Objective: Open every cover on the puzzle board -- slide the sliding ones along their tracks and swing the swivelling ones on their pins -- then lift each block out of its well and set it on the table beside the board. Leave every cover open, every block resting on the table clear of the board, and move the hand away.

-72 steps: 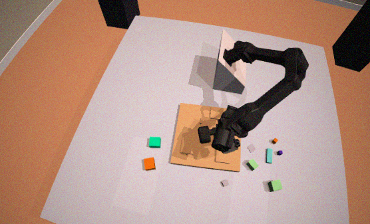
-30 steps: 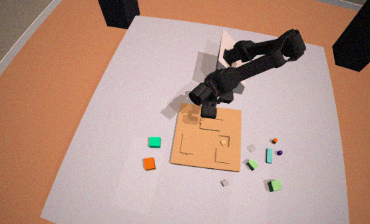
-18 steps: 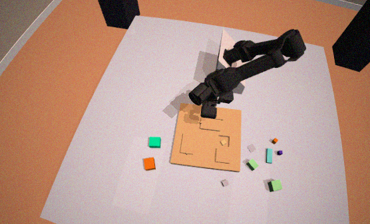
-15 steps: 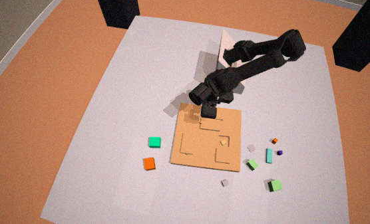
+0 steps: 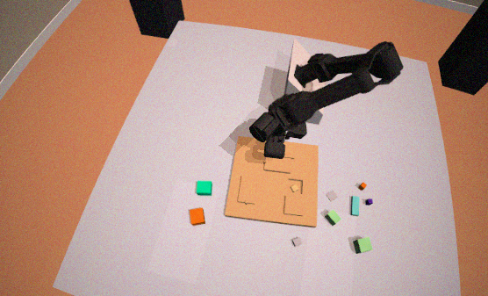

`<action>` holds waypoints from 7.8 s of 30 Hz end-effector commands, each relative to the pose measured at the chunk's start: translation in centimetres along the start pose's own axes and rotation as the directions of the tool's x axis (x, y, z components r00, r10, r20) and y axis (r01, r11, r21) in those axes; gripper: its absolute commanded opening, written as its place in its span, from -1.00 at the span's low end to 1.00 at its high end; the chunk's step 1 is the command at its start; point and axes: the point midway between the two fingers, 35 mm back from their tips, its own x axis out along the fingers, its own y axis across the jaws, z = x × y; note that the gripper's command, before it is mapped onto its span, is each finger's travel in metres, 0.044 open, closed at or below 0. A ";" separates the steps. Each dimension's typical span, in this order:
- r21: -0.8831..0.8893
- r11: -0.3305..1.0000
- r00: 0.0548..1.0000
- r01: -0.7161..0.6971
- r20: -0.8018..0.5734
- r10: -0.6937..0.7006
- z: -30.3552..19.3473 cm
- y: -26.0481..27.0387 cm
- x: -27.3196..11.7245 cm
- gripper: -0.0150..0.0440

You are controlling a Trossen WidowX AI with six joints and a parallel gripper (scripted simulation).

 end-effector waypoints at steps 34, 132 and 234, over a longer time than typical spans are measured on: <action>0.008 1.000 1.000 -0.005 0.008 0.005 0.2 0.4 3.8 -0.49; 0.010 1.000 1.000 -0.007 0.011 0.007 8.3 0.3 5.0 -0.49; 0.005 1.000 1.000 -0.002 0.011 0.002 5.5 -9.2 -1.0 -0.49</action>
